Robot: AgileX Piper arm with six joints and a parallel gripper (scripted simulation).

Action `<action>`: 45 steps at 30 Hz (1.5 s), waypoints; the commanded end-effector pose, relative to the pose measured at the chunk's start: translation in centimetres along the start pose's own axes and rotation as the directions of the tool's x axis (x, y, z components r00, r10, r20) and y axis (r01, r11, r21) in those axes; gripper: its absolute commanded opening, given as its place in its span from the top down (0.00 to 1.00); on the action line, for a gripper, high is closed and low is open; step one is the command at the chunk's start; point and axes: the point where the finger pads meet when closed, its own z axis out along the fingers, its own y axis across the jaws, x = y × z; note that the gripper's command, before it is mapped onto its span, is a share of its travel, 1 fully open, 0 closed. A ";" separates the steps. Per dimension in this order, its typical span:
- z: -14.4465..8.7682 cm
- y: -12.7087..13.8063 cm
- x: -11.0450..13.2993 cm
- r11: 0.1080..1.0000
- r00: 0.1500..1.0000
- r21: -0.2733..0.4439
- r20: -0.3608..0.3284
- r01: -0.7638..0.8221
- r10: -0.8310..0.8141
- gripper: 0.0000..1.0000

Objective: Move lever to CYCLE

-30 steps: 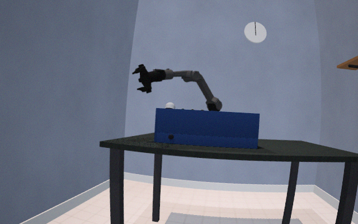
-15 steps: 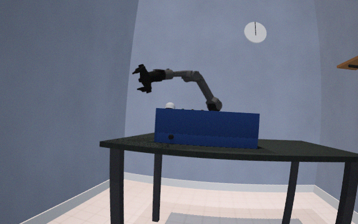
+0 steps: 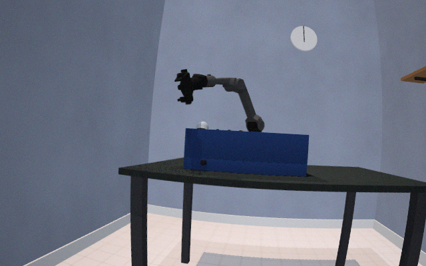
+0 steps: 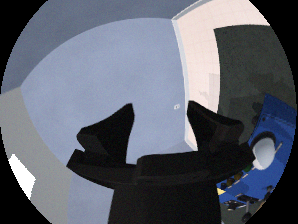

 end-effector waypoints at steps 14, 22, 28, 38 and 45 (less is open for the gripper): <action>-13.7 -2.9 19.0 0.661 0.664 0.121 -0.277 0.741 -0.694 0.00; -25.1 -10.2 24.0 0.149 0.146 0.024 -0.404 0.988 -0.903 0.00; -30.9 -18.0 25.5 -0.120 -0.125 -0.041 -0.485 0.992 -0.866 0.00; -33.0 -24.1 27.3 -0.110 -0.073 0.035 -0.553 0.993 -0.830 0.00; -34.1 -26.6 27.8 -0.104 -0.051 0.078 -0.498 0.992 -0.866 0.00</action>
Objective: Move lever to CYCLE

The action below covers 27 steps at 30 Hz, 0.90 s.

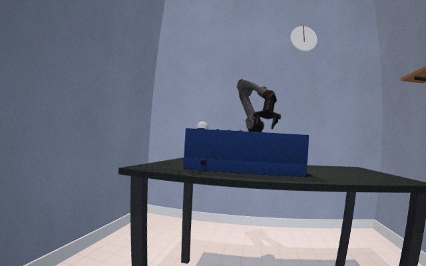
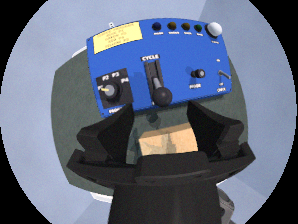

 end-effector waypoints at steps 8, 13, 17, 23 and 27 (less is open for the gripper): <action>0.0 0.7 0.9 0.999 0.995 -0.025 0.095 -0.026 0.028 0.00; -0.1 1.4 1.2 0.997 0.988 -0.063 0.150 -0.040 0.049 0.00; -0.2 1.8 1.2 0.995 0.982 -0.091 0.177 -0.046 0.062 0.00; -0.3 2.0 1.3 0.993 0.979 -0.110 0.194 -0.050 0.070 0.00; -0.3 2.1 1.3 0.992 0.978 -0.114 0.197 -0.050 0.072 0.00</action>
